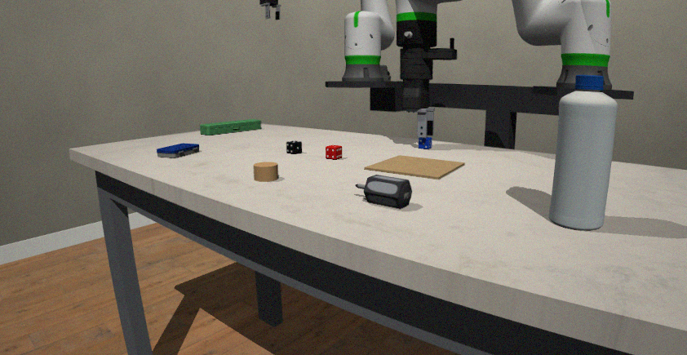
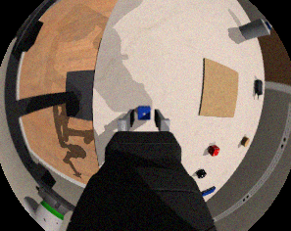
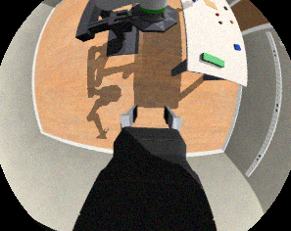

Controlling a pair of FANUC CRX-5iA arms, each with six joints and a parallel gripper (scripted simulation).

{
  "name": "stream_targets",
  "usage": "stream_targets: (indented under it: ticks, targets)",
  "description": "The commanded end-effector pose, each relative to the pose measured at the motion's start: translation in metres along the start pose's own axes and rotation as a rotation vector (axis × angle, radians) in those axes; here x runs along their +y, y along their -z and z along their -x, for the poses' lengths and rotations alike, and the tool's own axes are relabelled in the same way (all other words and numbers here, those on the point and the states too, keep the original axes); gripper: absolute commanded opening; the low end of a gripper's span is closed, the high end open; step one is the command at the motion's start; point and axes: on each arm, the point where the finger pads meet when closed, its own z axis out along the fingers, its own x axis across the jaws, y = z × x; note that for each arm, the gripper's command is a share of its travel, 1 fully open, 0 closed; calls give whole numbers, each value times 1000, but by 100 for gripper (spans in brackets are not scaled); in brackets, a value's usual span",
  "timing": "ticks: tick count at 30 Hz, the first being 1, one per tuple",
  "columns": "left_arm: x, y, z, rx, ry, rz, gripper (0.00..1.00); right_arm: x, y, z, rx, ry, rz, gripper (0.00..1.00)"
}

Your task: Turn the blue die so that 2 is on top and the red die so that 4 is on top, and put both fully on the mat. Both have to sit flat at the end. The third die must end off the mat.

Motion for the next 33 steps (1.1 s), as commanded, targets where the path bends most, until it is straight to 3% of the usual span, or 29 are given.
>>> stream_targets:
  ticks: [1, 16, 33]
  targets:
    - [0, -2, 0, 1, 0, 1, 79, 0, 1, 0, 0, 0, 2, 100]
    - [0, -24, 0, 1, 0, 1, 79, 0, 1, 0, 0, 0, 2, 100]
    - [0, -26, 0, 1, 0, 1, 79, 0, 1, 0, 0, 0, 2, 100]
